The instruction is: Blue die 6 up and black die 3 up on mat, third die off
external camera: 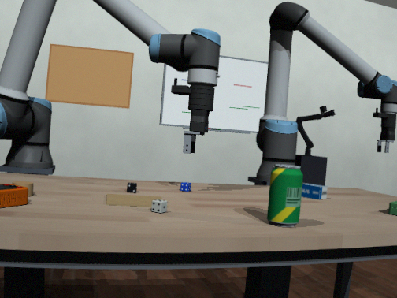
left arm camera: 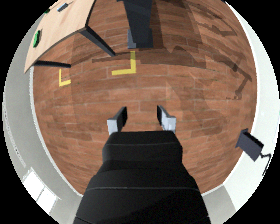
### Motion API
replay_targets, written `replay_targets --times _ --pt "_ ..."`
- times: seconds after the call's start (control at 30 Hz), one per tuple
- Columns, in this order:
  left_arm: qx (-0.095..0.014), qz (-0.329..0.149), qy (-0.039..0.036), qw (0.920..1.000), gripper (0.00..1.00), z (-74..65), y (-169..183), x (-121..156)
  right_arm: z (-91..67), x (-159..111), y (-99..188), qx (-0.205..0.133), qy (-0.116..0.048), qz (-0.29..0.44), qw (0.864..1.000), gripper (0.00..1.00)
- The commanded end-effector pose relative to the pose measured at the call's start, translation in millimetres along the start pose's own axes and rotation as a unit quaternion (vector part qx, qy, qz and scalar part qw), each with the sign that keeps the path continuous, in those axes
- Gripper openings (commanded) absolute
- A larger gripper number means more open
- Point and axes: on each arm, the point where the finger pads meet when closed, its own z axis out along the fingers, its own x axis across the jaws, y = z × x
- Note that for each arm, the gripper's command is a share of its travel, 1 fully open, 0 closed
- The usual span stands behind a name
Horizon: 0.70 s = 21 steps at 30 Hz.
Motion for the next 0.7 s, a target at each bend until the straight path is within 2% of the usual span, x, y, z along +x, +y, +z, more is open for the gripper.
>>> replay_targets --times 0.0,0.2,0.3,0.43,0.67 --pt "-0.001 0.0 -0.0002 1.0 1.0 -0.8 0.6 -0.2 0.3 -2.4 -1.4 -0.001 0.001 -0.064 0.998 1.0" --pt "-0.001 0.0 -0.0002 1.0 1.0 -0.8 0.6 -0.2 2.2 -5.3 -3.5 -0.001 0.001 -0.144 0.99 1.0" --pt "-0.001 0.0 -0.0002 1.0 1.0 -0.8 0.6 -0.2 3.5 -7.0 -4.5 -0.001 0.0 -0.194 0.981 1.0" --pt "-0.001 0.0 -0.0002 1.0 1.0 -0.8 0.6 -0.2 3.9 -7.7 -4.9 -0.001 0.0 -0.214 0.977 1.0" --pt "-0.001 0.0 -0.0002 1.0 1.0 -0.8 0.6 -0.2 6.7 -11.1 -6.1 -0.001 0.0 -0.324 0.946 1.0"
